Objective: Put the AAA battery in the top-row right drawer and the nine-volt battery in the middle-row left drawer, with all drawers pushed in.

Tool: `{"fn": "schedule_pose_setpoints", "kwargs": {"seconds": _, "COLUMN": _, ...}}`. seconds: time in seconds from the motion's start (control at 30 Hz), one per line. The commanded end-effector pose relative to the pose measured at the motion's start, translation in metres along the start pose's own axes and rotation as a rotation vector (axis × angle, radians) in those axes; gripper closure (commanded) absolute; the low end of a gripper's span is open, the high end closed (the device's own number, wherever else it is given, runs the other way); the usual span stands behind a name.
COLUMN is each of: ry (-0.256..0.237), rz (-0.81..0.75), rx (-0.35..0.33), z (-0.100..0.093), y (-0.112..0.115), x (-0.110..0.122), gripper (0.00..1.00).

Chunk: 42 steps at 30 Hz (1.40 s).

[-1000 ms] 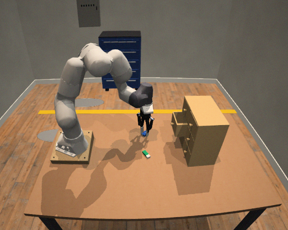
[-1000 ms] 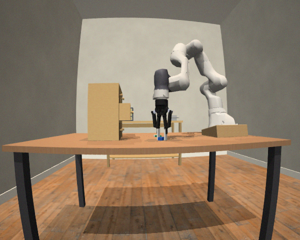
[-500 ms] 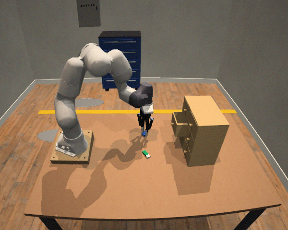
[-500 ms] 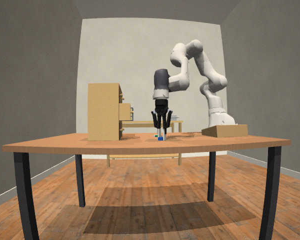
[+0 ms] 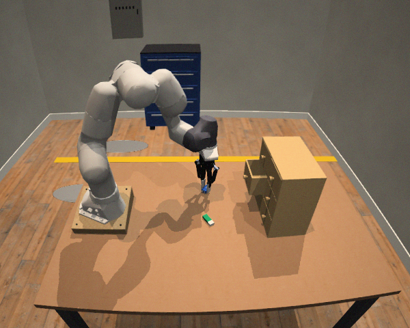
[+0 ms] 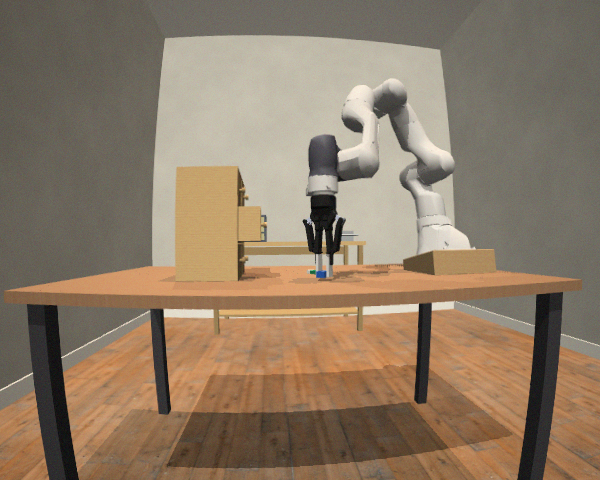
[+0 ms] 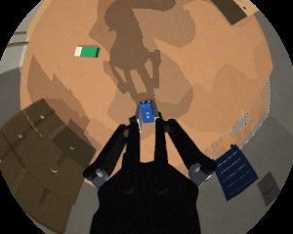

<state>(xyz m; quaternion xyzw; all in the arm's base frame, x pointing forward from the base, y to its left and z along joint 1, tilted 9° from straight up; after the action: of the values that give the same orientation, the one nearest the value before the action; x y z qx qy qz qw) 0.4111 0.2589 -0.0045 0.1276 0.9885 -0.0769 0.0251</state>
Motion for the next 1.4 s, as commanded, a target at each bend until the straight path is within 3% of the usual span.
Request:
{"fn": "schedule_pose_setpoints", "kwargs": {"seconds": 0.0, "ry": -0.002, "rz": -0.001, "rx": -0.001, "z": -0.032, "y": 0.001, "x": -0.001, "gripper": 0.86}}
{"fn": "schedule_pose_setpoints", "kwargs": {"seconds": 0.13, "ry": -0.002, "rz": -0.001, "rx": -0.001, "z": -0.077, "y": 0.001, "x": -0.001, "gripper": 0.86}}
{"fn": "schedule_pose_setpoints", "kwargs": {"seconds": 0.23, "ry": -0.002, "rz": -0.001, "rx": -0.001, "z": -0.090, "y": 0.001, "x": -0.001, "gripper": 0.86}}
{"fn": "schedule_pose_setpoints", "kwargs": {"seconds": 0.7, "ry": -0.002, "rz": 0.009, "rx": -0.001, "z": -0.090, "y": 0.000, "x": -0.002, "gripper": 0.86}}
{"fn": "schedule_pose_setpoints", "kwargs": {"seconds": 0.77, "ry": -0.002, "rz": 0.192, "rx": -0.001, "z": -0.090, "y": -0.016, "x": -0.023, "gripper": 0.86}}
{"fn": "schedule_pose_setpoints", "kwargs": {"seconds": 0.87, "ry": -0.002, "rz": 0.192, "rx": -0.001, "z": -0.090, "y": -0.016, "x": -0.023, "gripper": 0.86}}
{"fn": "schedule_pose_setpoints", "kwargs": {"seconds": 0.9, "ry": -0.002, "rz": 0.366, "rx": -0.001, "z": -0.090, "y": -0.033, "x": -0.041, "gripper": 0.86}}
{"fn": "schedule_pose_setpoints", "kwargs": {"seconds": 1.0, "ry": -0.002, "rz": 0.366, "rx": -0.001, "z": -0.090, "y": -0.033, "x": -0.041, "gripper": 0.86}}
{"fn": "schedule_pose_setpoints", "kwargs": {"seconds": 1.03, "ry": -0.002, "rz": 0.495, "rx": -0.001, "z": -0.090, "y": -0.052, "x": -0.061, "gripper": 0.86}}
{"fn": "schedule_pose_setpoints", "kwargs": {"seconds": 1.23, "ry": -0.002, "rz": 0.558, "rx": -0.001, "z": -0.090, "y": -0.052, "x": -0.061, "gripper": 0.86}}
{"fn": "schedule_pose_setpoints", "kwargs": {"seconds": 1.27, "ry": -0.002, "rz": 0.704, "rx": -0.001, "z": -0.090, "y": -0.070, "x": -0.078, "gripper": 0.86}}
{"fn": "schedule_pose_setpoints", "kwargs": {"seconds": 1.37, "ry": -0.001, "rz": 0.730, "rx": -0.001, "z": -0.090, "y": -0.070, "x": -0.078, "gripper": 0.86}}
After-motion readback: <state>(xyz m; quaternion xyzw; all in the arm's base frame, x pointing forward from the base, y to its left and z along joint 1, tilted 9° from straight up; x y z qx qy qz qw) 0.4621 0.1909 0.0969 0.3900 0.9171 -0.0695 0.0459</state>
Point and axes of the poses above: the point where the finger pads meet when closed, its own z axis out along the fingers, its own x axis across the jaws, y = z × x, the point moved 4 cm from there along -z, back along the fingers, and after that the axes turned 10 degrees about -z, right-handed, at the moved point
